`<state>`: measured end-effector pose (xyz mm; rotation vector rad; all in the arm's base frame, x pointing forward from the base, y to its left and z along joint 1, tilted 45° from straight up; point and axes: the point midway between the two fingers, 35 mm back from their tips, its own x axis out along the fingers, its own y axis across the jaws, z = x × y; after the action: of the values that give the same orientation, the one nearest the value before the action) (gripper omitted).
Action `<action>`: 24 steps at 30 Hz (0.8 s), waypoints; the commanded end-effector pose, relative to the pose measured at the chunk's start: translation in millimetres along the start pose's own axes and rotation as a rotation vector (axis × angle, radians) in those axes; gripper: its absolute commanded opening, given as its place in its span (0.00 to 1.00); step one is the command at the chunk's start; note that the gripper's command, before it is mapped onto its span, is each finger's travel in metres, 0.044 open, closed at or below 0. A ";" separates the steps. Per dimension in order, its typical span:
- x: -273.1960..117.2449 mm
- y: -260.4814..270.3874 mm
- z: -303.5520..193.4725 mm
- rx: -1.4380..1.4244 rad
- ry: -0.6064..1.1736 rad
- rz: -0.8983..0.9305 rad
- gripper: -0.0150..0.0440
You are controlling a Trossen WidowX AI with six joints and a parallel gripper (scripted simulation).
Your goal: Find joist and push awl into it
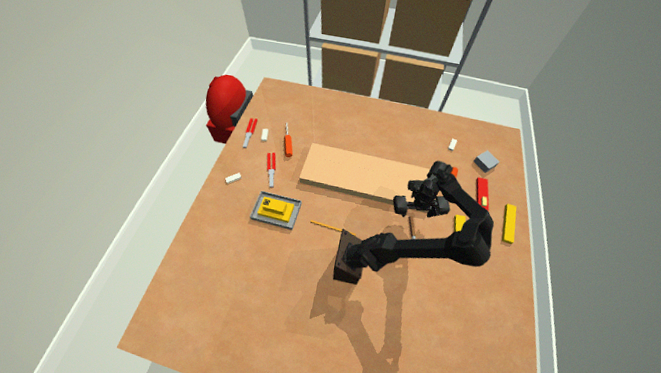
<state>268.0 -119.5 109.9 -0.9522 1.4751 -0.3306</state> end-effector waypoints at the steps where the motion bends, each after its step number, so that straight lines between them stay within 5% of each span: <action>1: 9.0 2.6 0.4 -0.010 0.008 0.004 1.00; 24: 45.7 2.5 1.5 -0.010 0.009 0.001 1.00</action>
<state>275.6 -146.4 84.5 -0.9559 1.4751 -0.3381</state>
